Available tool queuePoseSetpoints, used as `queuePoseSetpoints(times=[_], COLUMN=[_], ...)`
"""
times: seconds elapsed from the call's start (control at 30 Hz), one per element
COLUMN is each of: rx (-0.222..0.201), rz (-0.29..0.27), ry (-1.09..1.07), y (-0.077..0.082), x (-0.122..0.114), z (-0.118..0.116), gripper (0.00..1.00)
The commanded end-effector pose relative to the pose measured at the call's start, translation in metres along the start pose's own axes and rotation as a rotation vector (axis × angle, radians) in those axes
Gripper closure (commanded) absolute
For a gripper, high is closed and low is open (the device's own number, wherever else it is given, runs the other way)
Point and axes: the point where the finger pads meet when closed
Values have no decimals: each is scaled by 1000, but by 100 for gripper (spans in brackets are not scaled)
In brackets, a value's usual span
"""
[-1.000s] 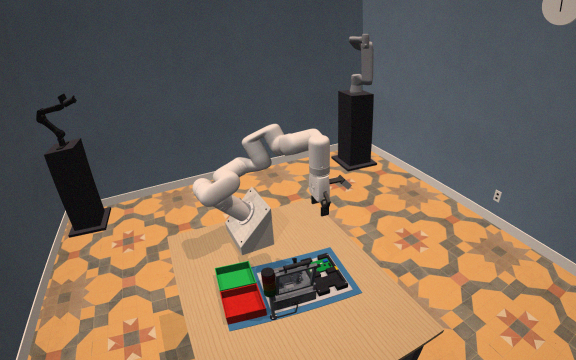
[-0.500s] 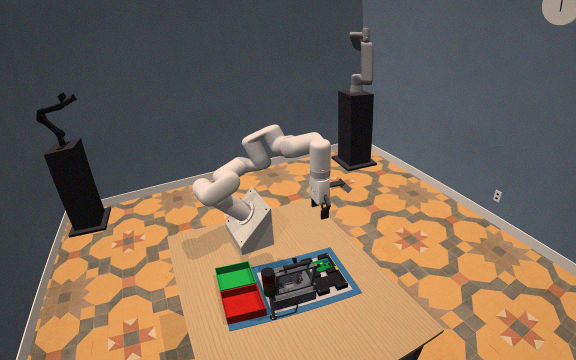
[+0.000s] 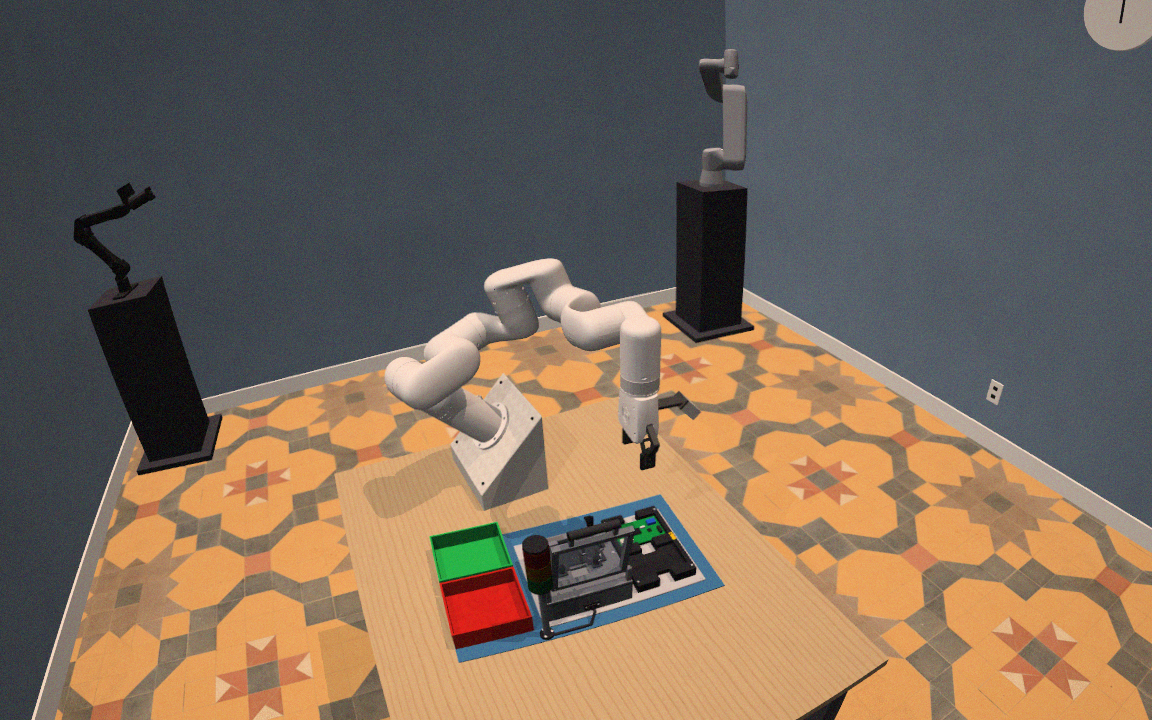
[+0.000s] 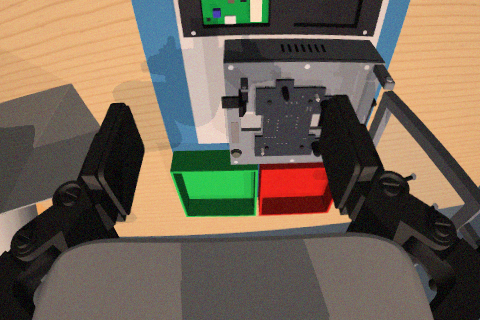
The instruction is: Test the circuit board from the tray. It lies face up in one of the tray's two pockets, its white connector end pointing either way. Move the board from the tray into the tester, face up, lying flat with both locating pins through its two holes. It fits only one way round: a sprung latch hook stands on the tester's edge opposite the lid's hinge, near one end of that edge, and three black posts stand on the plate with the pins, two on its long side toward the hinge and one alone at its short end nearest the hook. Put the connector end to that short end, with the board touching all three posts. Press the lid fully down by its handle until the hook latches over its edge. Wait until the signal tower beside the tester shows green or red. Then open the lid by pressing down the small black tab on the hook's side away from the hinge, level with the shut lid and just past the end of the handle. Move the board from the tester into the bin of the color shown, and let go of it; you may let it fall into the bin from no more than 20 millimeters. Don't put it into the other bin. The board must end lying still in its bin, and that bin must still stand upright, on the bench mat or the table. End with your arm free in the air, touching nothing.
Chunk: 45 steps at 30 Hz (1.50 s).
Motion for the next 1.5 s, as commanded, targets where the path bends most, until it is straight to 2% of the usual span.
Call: queuePoseSetpoints(times=[0.0,0.13,0.2,0.33,0.47,0.67,0.93,1.47], rx=[-12,-12,-12,-12,-12,-12,-12,-12], rz=[10,10,10,10,10,10,10,10], ry=[1,1,1,1,1,1,1,1], y=[-40,-68,-68,-103,-129,-155,-162,-162], x=[2,3,3,3,3,4,4,4], z=[2,2,2,3,3,4,4,4], gripper=[0,0,0,0,0,0,0,0])
Point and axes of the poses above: the point where the finger pads meet when closed, its own y axis back along the fingers, its own z axis across the jaws, x = y × z, and after that the axes turned 4 degrees about -y, right-handed
